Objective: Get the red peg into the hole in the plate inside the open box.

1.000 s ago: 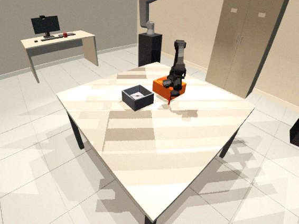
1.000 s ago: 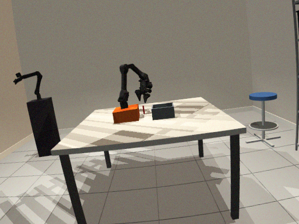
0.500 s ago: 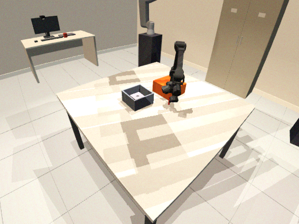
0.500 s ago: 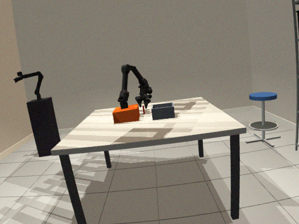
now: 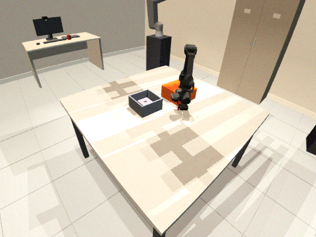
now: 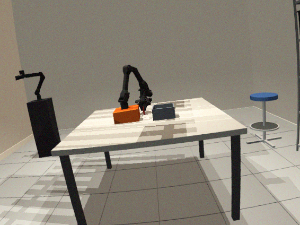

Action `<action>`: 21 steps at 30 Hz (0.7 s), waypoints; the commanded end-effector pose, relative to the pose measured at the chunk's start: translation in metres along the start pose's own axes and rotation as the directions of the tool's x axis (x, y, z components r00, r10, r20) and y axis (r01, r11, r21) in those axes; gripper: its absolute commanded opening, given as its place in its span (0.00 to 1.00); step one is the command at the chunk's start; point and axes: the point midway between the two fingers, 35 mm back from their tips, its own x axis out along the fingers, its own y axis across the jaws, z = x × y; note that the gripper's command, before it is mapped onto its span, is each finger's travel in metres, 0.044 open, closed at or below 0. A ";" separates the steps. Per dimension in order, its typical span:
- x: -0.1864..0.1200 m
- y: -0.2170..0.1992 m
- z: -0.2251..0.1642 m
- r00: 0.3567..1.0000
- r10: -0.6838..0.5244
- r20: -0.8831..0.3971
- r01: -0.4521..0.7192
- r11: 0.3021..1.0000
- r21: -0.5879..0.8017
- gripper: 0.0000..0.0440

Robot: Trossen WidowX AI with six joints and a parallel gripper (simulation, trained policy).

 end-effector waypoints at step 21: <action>-0.027 -0.026 0.028 0.994 -0.100 0.052 0.101 0.995 -0.025 0.00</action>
